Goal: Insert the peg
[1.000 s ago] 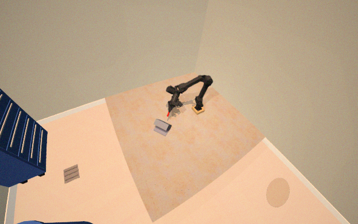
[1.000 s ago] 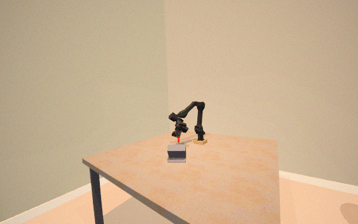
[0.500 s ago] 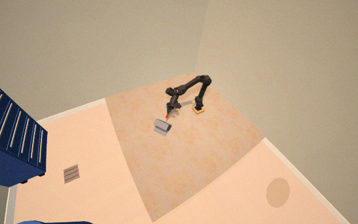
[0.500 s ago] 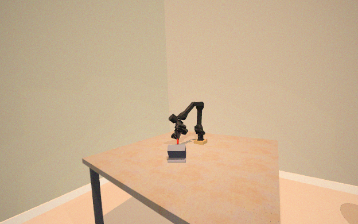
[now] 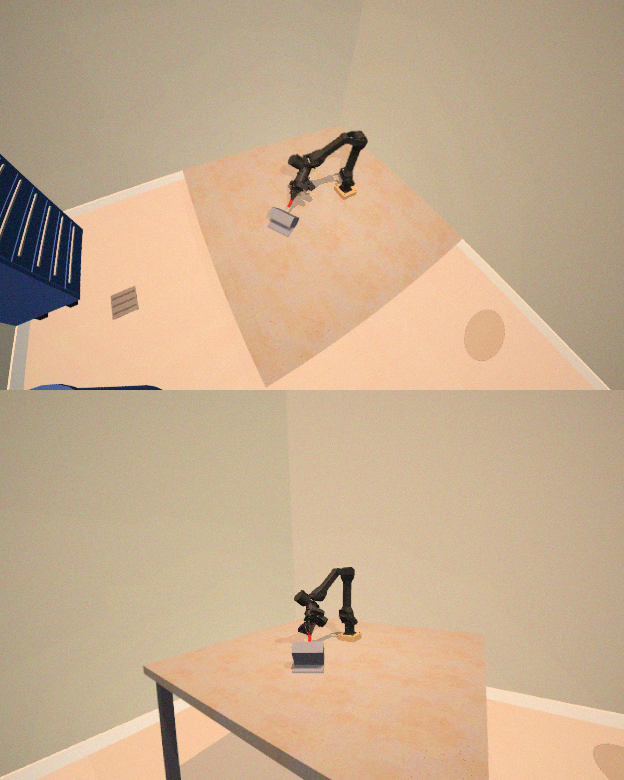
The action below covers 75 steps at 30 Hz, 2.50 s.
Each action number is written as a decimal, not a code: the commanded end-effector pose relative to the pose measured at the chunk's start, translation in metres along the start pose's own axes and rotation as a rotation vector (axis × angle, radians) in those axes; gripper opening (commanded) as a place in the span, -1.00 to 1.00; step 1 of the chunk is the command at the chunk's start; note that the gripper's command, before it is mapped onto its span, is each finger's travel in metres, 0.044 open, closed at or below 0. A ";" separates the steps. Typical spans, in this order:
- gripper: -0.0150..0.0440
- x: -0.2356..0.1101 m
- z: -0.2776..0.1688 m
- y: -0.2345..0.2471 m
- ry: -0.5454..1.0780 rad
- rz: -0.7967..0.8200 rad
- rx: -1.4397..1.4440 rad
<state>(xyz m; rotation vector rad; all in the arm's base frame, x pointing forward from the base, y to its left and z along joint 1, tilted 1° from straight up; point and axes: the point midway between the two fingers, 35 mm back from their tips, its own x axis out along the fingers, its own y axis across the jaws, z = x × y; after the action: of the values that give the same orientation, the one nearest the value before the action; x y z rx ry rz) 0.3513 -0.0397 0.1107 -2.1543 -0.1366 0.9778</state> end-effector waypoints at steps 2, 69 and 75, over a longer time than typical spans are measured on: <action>-0.49 0.004 0.000 0.001 0.002 0.003 0.002; -0.49 0.043 -0.001 0.001 0.002 -0.002 -0.004; -0.49 0.047 -0.001 0.001 0.002 -0.002 -0.004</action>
<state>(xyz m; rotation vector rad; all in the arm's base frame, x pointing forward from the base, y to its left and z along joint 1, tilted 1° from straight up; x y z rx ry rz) 0.3828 -0.0235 0.0827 -2.1578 -0.1451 0.9778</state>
